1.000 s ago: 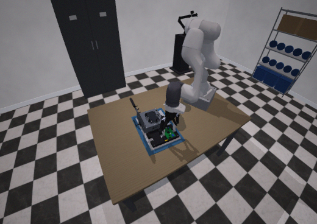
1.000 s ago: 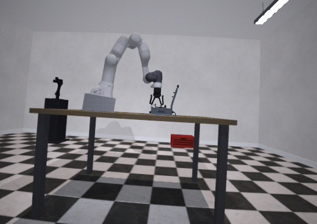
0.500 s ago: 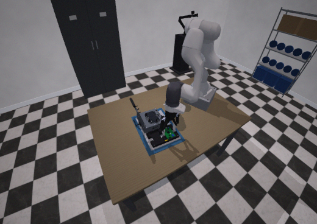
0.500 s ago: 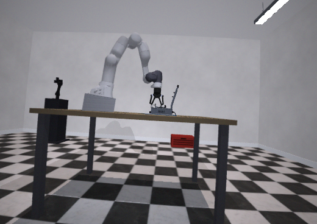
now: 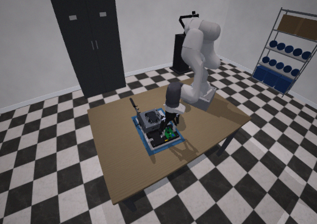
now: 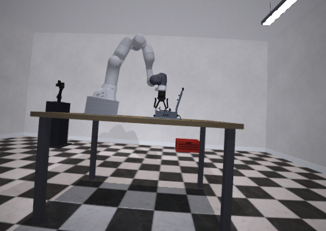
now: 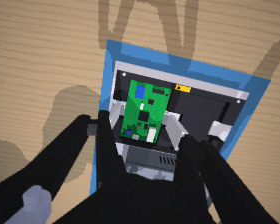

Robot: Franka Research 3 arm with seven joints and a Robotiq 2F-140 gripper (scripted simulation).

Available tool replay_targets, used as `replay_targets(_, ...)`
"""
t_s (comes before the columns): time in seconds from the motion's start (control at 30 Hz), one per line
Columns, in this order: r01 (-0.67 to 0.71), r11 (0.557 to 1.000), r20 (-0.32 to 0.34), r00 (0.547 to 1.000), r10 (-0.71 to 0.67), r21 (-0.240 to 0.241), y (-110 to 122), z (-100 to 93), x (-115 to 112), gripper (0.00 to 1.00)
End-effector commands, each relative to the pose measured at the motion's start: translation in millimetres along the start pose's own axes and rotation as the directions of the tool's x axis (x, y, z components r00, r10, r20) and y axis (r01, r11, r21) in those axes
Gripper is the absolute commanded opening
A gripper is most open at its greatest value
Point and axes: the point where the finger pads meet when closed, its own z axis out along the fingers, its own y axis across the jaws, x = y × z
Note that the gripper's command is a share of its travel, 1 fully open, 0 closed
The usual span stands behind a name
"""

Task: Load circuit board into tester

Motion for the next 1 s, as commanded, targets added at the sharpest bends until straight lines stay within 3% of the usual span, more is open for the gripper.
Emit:
replay_targets(0.0, 0.005, 1.000, -0.002, 1.000, -0.005, -0.004, 2, 1.4, 1, 0.58)
replay_targets(0.97, 0.005, 1.000, -0.002, 1.000, -0.005, -0.004, 2, 11.8, 1, 0.58)
